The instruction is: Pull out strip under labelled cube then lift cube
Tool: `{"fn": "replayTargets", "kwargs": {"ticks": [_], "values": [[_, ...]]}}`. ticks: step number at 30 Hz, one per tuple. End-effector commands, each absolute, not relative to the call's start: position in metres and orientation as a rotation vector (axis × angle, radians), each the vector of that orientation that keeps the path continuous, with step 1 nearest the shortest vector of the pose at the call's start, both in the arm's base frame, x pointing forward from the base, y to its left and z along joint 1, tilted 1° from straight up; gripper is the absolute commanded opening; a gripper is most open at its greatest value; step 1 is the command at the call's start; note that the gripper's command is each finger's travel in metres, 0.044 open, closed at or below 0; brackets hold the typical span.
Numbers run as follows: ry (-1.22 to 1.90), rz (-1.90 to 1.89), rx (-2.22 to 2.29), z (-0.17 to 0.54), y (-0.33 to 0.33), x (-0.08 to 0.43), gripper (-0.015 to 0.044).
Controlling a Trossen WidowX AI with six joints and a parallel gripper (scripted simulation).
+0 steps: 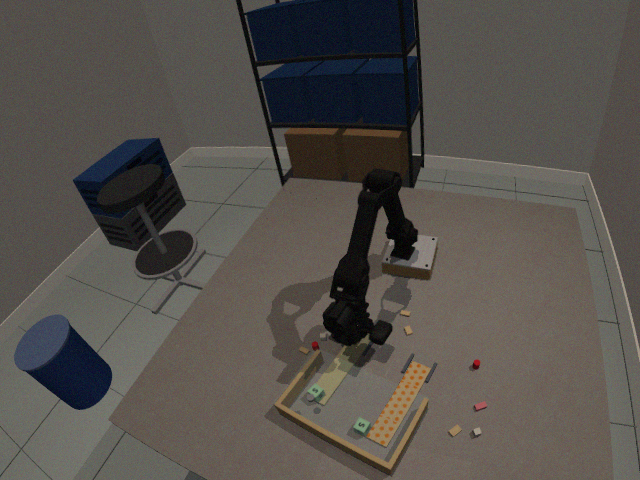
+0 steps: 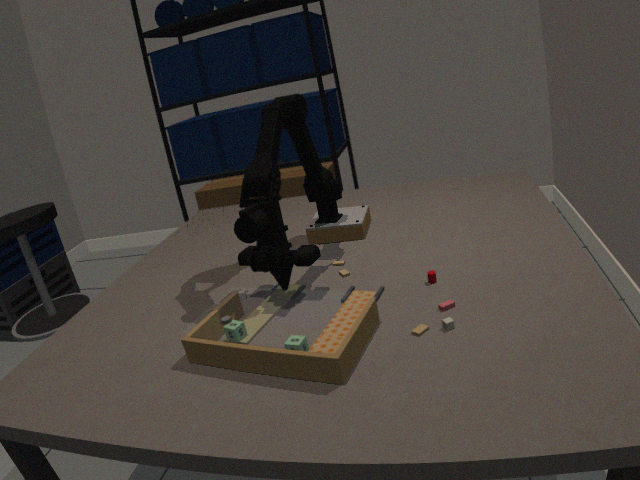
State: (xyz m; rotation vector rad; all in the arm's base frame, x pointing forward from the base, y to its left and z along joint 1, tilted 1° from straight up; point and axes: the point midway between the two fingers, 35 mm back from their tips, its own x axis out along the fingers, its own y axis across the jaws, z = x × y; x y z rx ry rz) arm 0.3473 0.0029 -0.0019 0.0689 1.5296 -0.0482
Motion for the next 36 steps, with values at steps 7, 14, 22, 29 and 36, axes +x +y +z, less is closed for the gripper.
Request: {"fn": "replayTargets", "kwargs": {"ticks": [7, 14, 22, 29, 36], "values": [[1.550, -0.054, 0.069, -0.008, 0.004, 0.326, 0.0000], [1.551, -0.054, 0.069, -0.009, 0.004, 0.315, 0.0000], [1.552, -0.054, 0.069, -0.010, 0.005, 0.303, 0.0000], [1.553, -0.054, 0.069, -0.010, 0.006, 0.292, 0.0000], [1.554, -0.054, 0.069, -0.010, 0.007, 0.282, 0.0000]]}}
